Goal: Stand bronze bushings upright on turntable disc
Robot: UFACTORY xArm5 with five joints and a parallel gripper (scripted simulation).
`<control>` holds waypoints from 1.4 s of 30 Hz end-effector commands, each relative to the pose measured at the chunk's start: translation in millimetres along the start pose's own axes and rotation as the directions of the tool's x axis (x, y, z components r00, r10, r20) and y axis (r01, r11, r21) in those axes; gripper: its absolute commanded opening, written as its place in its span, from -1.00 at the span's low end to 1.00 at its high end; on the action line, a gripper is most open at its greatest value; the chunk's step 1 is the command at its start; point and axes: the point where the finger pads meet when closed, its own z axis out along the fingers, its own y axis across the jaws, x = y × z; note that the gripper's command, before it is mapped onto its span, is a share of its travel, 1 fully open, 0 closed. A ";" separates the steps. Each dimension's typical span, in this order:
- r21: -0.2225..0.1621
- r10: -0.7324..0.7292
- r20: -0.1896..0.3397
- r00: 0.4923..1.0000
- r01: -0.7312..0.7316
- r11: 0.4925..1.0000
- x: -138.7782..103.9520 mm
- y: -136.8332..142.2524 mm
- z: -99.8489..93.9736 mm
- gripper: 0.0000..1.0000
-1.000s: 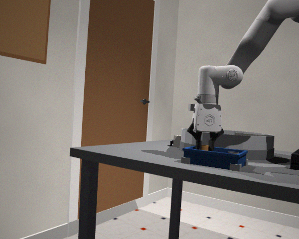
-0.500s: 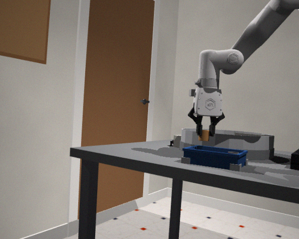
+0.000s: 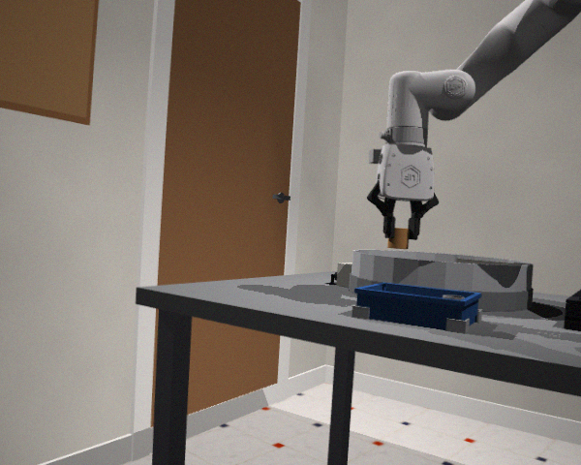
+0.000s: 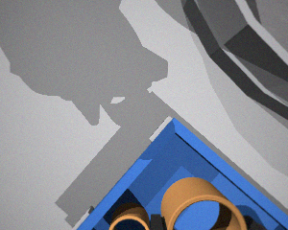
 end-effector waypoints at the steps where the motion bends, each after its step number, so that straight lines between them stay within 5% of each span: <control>1: 0.003 0.000 -0.001 1.000 0.000 1.000 0.3 -1.0 -8.1 -1.00; 25: 0.003 0.000 -0.001 1.000 0.000 1.000 7.5 7.6 -8.7 -1.00; 33: 0.003 0.000 -0.001 1.000 0.000 1.000 29.2 33.9 -8.7 -1.00; 42: 0.004 0.000 -0.002 1.000 0.000 1.000 85.5 102.4 -8.8 -1.00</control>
